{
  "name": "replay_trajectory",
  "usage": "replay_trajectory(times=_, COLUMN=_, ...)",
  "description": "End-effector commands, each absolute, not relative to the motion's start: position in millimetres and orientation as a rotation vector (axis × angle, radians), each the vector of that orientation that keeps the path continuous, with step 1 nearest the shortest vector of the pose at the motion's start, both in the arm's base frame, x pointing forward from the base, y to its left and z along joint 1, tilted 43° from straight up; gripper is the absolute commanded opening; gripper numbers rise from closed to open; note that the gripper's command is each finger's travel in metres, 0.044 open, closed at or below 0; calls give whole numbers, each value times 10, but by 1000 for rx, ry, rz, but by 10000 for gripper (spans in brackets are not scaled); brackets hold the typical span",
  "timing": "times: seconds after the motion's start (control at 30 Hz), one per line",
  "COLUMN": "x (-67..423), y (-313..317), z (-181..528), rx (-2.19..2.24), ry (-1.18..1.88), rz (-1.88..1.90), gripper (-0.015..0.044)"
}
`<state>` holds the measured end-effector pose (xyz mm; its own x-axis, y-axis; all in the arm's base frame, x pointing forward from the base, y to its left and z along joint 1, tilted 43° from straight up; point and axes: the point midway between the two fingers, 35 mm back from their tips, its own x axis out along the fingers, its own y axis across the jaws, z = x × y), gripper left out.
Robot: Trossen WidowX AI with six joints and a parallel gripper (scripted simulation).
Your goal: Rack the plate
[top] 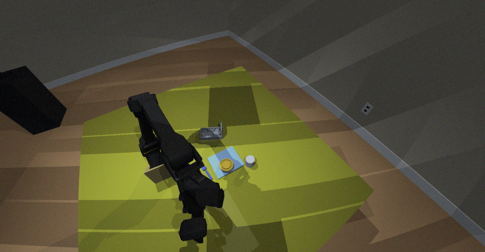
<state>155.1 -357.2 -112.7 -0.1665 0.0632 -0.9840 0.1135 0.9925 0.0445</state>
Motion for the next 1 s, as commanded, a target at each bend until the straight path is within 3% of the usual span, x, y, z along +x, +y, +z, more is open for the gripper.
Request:
replay_trajectory(times=0.0, x=1567, y=-3560, z=-1122, rx=133, ry=1737, rz=-39, gripper=400)
replay_trajectory(times=0.6, x=2852, y=-1963, z=-261, rx=328, ry=1526, rz=559, gripper=400)
replay_trajectory(times=0.77, x=3074, y=-1451, z=81, rx=414, ry=1483, rz=705, gripper=400)
replay_trajectory(times=0.97, x=3111, y=-1327, z=55, rx=425, ry=1478, rz=723, gripper=400)
